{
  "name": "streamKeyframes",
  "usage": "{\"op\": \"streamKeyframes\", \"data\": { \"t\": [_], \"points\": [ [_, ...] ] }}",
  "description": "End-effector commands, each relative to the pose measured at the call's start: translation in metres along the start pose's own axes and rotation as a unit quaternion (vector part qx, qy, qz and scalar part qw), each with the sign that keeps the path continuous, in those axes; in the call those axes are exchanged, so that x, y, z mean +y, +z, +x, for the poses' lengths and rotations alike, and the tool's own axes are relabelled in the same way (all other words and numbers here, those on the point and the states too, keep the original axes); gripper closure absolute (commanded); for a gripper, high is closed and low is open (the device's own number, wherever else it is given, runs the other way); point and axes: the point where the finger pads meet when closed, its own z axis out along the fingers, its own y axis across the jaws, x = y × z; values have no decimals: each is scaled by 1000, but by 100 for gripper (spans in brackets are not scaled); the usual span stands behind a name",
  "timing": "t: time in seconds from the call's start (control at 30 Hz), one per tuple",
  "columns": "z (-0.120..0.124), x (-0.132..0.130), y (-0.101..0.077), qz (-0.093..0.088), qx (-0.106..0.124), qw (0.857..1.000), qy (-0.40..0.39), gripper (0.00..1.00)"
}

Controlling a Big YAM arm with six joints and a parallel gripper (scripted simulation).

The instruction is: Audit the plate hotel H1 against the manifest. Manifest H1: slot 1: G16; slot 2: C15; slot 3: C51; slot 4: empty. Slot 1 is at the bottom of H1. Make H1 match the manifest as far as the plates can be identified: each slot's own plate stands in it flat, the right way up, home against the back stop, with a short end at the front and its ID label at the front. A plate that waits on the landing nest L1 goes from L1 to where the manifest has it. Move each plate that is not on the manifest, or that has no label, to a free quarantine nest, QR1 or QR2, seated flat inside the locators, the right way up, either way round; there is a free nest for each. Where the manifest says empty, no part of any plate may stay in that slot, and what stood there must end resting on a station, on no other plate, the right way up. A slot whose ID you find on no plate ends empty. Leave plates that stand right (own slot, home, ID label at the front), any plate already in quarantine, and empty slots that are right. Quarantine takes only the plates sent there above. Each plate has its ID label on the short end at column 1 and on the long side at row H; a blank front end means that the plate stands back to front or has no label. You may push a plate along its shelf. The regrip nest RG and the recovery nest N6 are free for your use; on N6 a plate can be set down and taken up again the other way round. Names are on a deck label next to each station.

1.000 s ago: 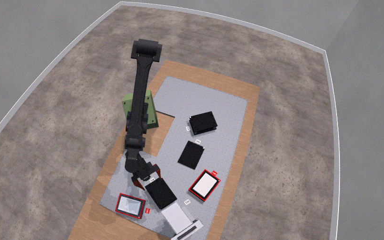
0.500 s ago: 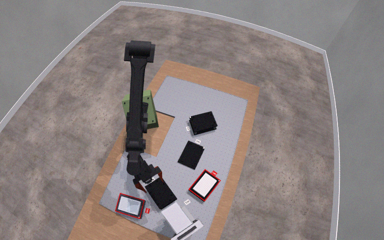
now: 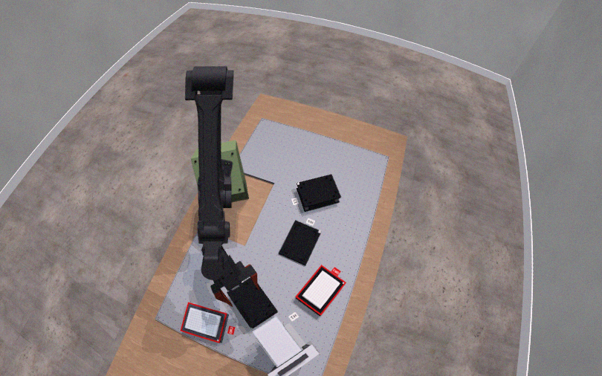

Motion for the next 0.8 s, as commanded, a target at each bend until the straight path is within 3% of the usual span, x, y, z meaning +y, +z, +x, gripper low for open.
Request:
{"op": "streamKeyframes", "data": {
  "t": [0.0,0.77],
  "points": [
    [-42,-6,7,-1,-35,999,-25,0],
    [-62,-6,27,-1,-36,999,-22,0]
  ]
}}
